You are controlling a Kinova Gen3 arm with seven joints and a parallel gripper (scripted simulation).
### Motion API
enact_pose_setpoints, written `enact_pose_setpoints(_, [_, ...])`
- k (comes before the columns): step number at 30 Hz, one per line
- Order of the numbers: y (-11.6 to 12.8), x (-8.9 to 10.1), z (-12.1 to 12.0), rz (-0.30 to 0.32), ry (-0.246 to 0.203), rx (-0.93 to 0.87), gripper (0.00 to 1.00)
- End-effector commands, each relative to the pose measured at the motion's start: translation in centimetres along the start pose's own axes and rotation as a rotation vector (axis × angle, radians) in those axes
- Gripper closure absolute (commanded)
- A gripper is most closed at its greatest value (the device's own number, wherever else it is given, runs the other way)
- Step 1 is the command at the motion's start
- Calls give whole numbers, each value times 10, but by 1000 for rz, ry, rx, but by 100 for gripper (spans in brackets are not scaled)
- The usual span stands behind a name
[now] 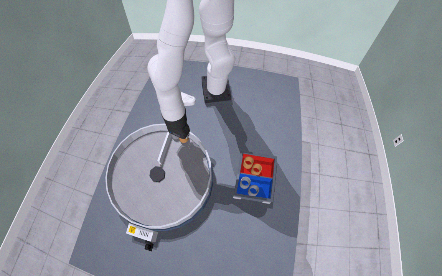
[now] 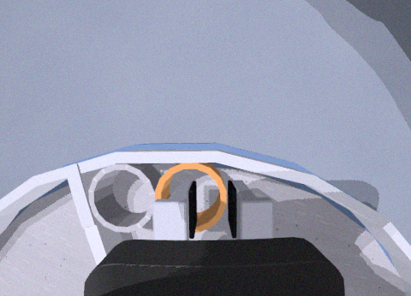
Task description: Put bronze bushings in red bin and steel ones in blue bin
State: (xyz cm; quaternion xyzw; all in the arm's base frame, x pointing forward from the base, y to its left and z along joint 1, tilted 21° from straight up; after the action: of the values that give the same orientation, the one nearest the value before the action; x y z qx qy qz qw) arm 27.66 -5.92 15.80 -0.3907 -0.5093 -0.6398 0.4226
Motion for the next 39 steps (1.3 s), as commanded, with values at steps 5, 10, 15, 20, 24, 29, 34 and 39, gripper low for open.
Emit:
enact_pose_setpoints(5, [-1,-7,1,3,3,0,55])
enact_pose_setpoints(10, [-1,-9,1,3,3,0,55])
enact_pose_setpoints(15, [-1,-14,1,3,4,0,55])
enact_pose_setpoints(20, [-1,-18,1,3,4,0,55])
enact_pose_setpoints(24, [-1,-21,1,4,4,0,55])
enact_pose_setpoints(29, [-1,-21,1,4,4,0,55])
enact_pose_setpoints(34, [-1,-21,1,3,3,0,100])
enact_pose_setpoints(39, [-1,-21,1,3,3,0,100])
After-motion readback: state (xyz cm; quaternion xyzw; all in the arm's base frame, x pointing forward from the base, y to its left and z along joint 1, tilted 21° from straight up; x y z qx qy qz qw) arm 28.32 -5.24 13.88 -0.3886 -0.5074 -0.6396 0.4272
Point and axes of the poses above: the point where the finger pads meet when closed, its own x axis back along the fingers, its own z axis across the jaws, y = z × x, the point moved 2 cm from there along x, back along the fingers, and after that the axes turned 6 degrees about x, right-handed, at the moved point
